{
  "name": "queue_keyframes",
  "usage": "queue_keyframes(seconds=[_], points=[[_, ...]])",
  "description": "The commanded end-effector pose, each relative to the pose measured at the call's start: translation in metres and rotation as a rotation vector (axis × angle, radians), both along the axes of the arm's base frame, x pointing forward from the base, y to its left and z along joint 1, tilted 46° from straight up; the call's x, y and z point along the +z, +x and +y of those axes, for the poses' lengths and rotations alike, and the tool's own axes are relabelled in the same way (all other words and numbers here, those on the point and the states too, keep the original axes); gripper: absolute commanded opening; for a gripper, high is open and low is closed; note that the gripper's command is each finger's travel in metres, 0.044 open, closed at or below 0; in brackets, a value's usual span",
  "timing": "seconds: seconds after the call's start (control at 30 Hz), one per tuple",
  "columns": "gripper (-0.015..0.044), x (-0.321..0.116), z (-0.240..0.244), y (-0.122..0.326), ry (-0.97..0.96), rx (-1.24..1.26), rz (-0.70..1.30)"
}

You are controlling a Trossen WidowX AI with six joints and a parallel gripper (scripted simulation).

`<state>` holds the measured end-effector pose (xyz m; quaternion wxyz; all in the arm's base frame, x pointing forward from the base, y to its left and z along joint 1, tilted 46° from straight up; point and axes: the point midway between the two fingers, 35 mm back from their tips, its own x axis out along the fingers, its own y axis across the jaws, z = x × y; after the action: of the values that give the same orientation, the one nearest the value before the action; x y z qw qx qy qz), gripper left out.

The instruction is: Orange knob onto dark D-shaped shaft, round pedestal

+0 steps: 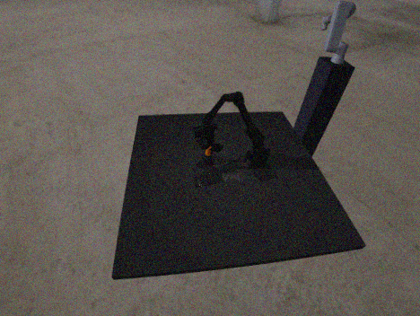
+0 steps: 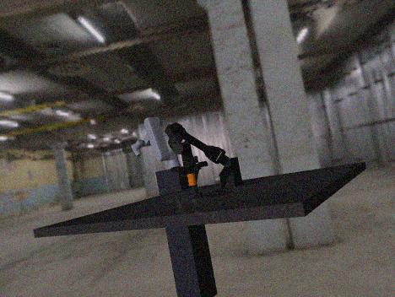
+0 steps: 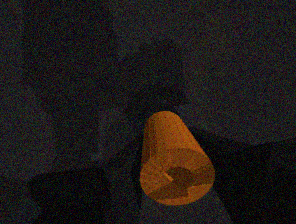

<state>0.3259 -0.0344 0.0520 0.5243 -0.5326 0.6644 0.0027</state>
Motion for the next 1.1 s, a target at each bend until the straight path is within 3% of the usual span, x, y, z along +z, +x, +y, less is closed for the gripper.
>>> queue_keyframes(seconds=[0.0, 1.07], points=[[0.0000, 0.0008, 0.0026, 0.0016, -0.019, 0.094, 0.086], [0.0000, -0.0003, 0.0019, 0.0003, -0.021, 0.101, 0.093]])
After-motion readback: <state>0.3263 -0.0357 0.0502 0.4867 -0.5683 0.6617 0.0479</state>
